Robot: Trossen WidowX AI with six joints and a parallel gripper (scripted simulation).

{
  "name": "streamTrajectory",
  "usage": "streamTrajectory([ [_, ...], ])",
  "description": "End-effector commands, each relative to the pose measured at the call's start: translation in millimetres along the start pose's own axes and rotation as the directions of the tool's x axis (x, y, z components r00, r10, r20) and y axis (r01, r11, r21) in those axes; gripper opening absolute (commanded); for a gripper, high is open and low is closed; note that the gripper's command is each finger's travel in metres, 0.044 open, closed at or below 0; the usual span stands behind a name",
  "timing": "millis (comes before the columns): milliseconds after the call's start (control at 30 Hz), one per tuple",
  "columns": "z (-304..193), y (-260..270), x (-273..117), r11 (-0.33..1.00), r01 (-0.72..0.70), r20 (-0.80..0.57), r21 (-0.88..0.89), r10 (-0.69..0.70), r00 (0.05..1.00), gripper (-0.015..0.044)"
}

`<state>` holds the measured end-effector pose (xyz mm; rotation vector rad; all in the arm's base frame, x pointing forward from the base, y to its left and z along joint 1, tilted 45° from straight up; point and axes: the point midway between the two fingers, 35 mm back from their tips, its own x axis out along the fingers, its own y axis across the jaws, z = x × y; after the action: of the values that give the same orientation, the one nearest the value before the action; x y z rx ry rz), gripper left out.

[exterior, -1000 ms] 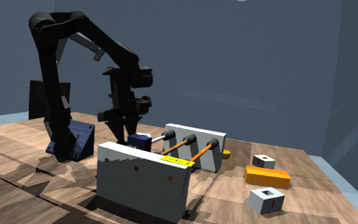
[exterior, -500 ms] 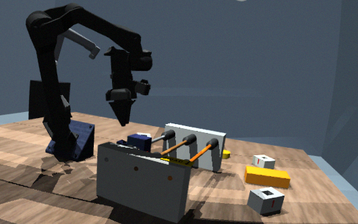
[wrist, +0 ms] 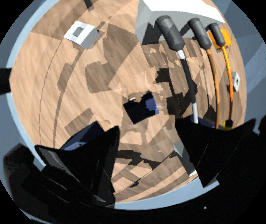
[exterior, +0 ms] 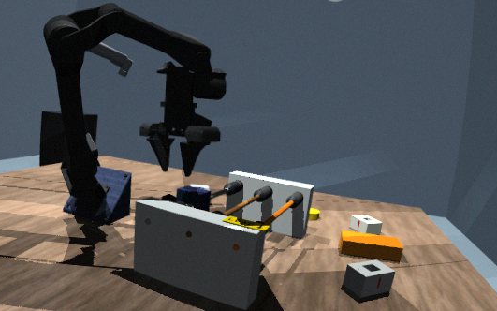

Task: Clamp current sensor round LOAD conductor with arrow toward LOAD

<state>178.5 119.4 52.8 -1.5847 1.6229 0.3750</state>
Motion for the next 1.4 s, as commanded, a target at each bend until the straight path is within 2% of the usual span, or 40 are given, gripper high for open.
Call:
streamTrajectory([
  [0, 2.1, -4.7, 5.6, 0.957, -0.066, -0.022, -0.283, 0.063, 0.998, 0.0320],
  [1200, 0.0, -1.5, 60.1, 0.953, -0.067, -0.024, -0.295, 0.062, 0.998, 0.0320],
  [1367, 1.9, -2.6, 56.2, 0.955, -0.066, -0.015, -0.289, 0.064, 0.998, 0.0287],
])
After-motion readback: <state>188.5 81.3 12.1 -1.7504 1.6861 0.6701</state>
